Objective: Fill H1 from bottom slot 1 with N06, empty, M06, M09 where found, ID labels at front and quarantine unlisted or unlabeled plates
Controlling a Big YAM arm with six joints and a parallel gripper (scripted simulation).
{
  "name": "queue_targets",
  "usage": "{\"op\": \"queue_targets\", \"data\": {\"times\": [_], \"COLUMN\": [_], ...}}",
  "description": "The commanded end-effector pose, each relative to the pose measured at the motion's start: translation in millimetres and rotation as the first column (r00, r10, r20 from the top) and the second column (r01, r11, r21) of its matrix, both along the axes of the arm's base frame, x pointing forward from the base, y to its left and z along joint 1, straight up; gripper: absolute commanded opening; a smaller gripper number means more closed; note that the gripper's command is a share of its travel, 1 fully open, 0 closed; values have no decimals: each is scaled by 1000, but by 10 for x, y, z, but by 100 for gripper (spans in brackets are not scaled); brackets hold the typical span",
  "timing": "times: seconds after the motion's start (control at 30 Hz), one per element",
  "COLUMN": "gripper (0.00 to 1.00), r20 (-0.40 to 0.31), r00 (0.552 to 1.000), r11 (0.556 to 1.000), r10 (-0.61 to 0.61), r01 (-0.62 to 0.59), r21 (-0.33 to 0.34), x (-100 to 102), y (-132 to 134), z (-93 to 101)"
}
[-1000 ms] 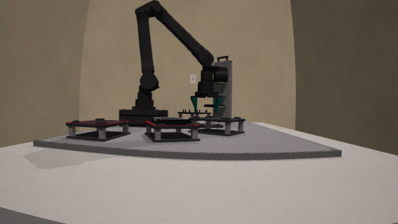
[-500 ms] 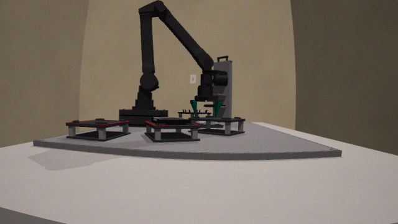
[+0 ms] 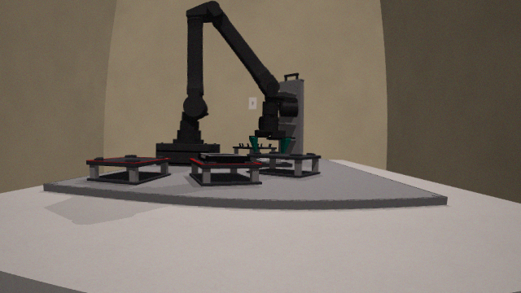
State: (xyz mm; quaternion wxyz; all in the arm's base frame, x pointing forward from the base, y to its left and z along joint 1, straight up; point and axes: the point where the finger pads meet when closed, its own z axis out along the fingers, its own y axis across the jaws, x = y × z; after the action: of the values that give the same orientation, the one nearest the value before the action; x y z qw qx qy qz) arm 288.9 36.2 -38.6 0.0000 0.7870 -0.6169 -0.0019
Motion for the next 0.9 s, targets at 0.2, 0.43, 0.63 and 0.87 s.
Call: {"op": "queue_targets", "data": {"times": [0.2, 0.43, 0.63, 0.87], "gripper": [100, 86, 86, 86], "r20": [7, 30, 30, 30], "r00": [1000, 1000, 1000, 1000], "r11": [1000, 1000, 1000, 1000], "r10": [10, 2, 2, 2], "r01": [-10, -2, -2, -2], "r21": [4, 6, 6, 6], "x": [26, 136, 136, 136], "y": [12, 22, 22, 22], "z": [-105, -51, -51, -51]}}
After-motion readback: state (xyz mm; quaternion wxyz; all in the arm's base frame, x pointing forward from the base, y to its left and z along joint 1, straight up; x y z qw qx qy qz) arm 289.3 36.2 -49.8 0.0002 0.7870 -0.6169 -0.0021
